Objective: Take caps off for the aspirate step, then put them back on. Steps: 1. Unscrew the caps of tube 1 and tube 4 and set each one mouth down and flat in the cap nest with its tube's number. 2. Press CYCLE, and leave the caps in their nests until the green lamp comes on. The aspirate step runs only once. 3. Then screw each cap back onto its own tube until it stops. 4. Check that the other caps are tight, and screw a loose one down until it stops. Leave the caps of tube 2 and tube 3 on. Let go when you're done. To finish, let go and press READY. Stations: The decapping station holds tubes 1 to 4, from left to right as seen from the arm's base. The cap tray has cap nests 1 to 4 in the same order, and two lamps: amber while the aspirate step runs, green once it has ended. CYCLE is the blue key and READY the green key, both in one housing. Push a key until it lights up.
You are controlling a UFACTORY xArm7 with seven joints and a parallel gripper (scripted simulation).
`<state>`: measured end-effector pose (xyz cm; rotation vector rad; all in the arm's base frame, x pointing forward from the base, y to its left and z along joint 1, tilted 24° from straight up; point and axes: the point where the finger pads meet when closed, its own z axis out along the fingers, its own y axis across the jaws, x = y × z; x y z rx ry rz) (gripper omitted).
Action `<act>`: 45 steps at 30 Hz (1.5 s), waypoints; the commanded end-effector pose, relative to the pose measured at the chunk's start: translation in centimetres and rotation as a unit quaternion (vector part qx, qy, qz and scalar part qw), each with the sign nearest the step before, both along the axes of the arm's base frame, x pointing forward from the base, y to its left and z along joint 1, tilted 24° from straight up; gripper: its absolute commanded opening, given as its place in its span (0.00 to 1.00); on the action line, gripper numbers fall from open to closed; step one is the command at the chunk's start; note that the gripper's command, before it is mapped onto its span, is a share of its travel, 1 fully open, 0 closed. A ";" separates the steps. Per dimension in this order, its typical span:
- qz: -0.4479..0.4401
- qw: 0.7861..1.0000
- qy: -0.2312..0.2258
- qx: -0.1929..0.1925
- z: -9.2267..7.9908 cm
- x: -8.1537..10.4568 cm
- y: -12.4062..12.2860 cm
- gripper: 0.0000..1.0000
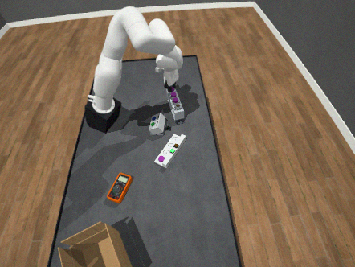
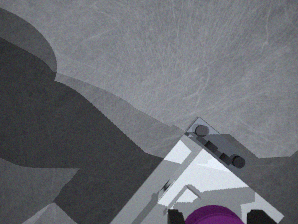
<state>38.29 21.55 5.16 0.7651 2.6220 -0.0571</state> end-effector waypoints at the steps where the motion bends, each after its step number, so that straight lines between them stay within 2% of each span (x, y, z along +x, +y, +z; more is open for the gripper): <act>1: -0.092 0.995 -0.020 0.040 0.1 0.1 0.2 0.00; 2: -0.092 0.995 -0.020 0.040 0.1 0.1 0.2 0.00; 7: -0.205 0.974 -0.038 0.086 0.1 0.1 0.2 0.00; 12: -0.301 0.944 -0.052 0.125 0.1 0.1 0.2 0.00; 17: -0.390 0.904 -0.066 0.162 0.1 0.1 0.2 0.00; 19: -0.390 0.904 -0.066 0.162 0.1 0.1 0.2 0.00; 23: -0.478 0.852 -0.082 0.198 0.0 0.1 0.2 0.00; 27: -0.539 0.807 -0.090 0.223 0.0 0.1 0.2 0.00; 32: -0.613 0.742 -0.103 0.253 0.0 0.1 0.2 0.00; 41: -0.614 0.740 -0.103 0.254 0.0 0.1 0.2 0.00; 42: -0.614 0.740 -0.103 0.254 0.0 0.1 0.2 0.46; 45: -0.614 0.740 -0.103 0.254 0.0 0.1 0.2 0.46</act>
